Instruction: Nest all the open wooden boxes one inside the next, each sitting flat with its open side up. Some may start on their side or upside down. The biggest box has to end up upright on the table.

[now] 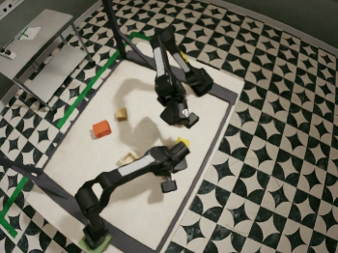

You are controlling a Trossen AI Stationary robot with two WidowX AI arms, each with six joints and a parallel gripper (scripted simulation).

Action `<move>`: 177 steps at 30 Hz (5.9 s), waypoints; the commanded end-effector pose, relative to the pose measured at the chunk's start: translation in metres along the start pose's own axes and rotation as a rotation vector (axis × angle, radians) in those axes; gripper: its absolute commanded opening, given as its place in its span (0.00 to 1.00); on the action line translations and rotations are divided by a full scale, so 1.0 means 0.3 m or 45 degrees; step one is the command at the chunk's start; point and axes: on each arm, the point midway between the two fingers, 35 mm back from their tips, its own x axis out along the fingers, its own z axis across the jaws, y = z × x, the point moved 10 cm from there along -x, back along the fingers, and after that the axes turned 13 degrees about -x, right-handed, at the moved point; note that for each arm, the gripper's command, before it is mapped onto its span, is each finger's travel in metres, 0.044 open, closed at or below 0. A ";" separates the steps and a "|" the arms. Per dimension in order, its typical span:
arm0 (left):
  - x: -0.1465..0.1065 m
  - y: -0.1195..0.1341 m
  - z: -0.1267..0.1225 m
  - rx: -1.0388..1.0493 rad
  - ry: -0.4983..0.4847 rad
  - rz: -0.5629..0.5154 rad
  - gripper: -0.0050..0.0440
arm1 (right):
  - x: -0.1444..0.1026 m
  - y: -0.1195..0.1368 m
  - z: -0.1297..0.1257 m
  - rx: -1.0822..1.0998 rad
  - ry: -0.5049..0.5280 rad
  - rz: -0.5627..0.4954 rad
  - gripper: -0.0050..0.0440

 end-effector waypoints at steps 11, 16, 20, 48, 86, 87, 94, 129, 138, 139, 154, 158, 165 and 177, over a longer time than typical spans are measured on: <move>-0.010 -0.008 -0.002 0.018 -0.011 -0.006 0.92 | -0.037 0.003 0.009 -0.010 -0.010 -0.044 0.92; -0.010 -0.008 -0.002 0.018 -0.011 -0.006 0.92 | -0.037 0.003 0.009 -0.010 -0.010 -0.044 0.92; -0.010 -0.008 -0.002 0.018 -0.011 -0.006 0.92 | -0.037 0.003 0.009 -0.010 -0.010 -0.044 0.92; -0.010 -0.008 -0.002 0.018 -0.011 -0.006 0.92 | -0.038 0.003 0.009 0.051 -0.011 -0.043 0.10; -0.010 -0.008 -0.002 0.018 -0.011 -0.006 0.92 | 0.117 -0.002 0.009 0.051 -0.012 -0.043 0.50; -0.010 -0.008 -0.002 0.018 -0.011 -0.006 0.92 | 0.117 -0.002 0.009 0.051 -0.012 -0.043 0.50; -0.010 -0.008 -0.002 0.018 -0.011 -0.006 0.92 | 0.117 -0.002 0.009 0.051 -0.012 -0.043 0.50; -0.010 -0.008 -0.002 0.018 -0.011 -0.006 0.92 | -0.080 0.052 0.079 0.050 -0.012 -0.049 0.50; -0.010 -0.008 -0.002 0.018 -0.011 -0.006 0.92 | -0.095 0.135 0.189 0.056 -0.004 -0.025 0.50; -0.010 -0.008 -0.002 0.018 -0.011 -0.006 0.92 | -0.095 0.135 0.189 0.056 -0.004 -0.025 0.50; -0.010 -0.008 -0.002 0.018 -0.011 -0.006 0.92 | -0.140 0.277 0.322 0.061 -0.004 -0.015 0.50; -0.010 -0.008 -0.002 0.018 -0.011 -0.006 0.92 | -0.154 0.296 0.339 0.062 -0.011 -0.022 0.50; -0.010 -0.008 -0.002 0.018 -0.011 -0.006 0.92 | -0.180 0.373 0.383 0.065 -0.015 -0.022 0.50; -0.010 -0.008 -0.002 0.017 -0.013 -0.011 0.92 | -0.203 0.426 0.419 0.066 -0.028 -0.028 0.50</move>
